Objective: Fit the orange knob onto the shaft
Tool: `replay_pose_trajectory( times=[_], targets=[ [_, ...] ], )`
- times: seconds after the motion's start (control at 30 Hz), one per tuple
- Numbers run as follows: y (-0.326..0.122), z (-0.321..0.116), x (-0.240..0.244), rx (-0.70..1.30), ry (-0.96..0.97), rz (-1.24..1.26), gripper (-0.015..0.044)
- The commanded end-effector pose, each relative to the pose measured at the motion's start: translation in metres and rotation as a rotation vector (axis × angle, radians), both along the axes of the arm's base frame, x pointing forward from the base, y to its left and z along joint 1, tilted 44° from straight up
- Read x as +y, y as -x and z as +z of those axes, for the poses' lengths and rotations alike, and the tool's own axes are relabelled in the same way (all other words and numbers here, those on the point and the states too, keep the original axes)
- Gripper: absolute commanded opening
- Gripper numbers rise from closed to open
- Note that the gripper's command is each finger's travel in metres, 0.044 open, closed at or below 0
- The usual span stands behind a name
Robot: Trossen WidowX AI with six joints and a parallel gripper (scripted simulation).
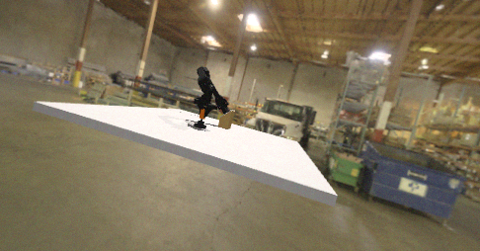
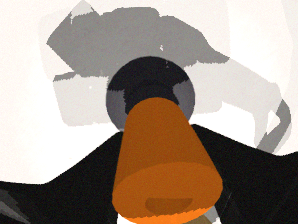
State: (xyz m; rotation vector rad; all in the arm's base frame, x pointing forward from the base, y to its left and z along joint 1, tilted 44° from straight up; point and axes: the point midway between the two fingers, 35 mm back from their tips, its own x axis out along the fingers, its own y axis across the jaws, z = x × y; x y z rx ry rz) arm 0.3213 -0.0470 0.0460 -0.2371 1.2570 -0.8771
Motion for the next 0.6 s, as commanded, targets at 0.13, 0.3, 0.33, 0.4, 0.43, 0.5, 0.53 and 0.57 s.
replay_pose_trajectory(
  times=[0.13, 0.3, 0.33, 0.4, 0.43, 0.5, 0.53, 0.57],
  targets=[
    [-0.0010, 0.0018, 0.0014, -0.089, -0.005, -0.091, 0.0000],
    [-0.0008, -0.0006, -0.0002, -0.147, -0.008, -0.152, 0.0000],
    [-0.0008, -0.0004, 0.0001, -0.147, -0.008, -0.152, 0.0000],
    [-0.0012, -0.0008, -0.0005, -0.147, -0.008, -0.152, 0.0000],
    [-0.0013, -0.0009, -0.0007, -0.147, -0.008, -0.152, 0.0000],
    [-0.0014, -0.0012, -0.0012, -0.147, -0.008, -0.152, 0.0000],
    [-0.0014, -0.0014, -0.0013, -0.147, -0.008, -0.152, 0.0000],
    [-0.0013, -0.0016, -0.0015, -0.147, -0.008, -0.152, 0.0000]
  ],
)
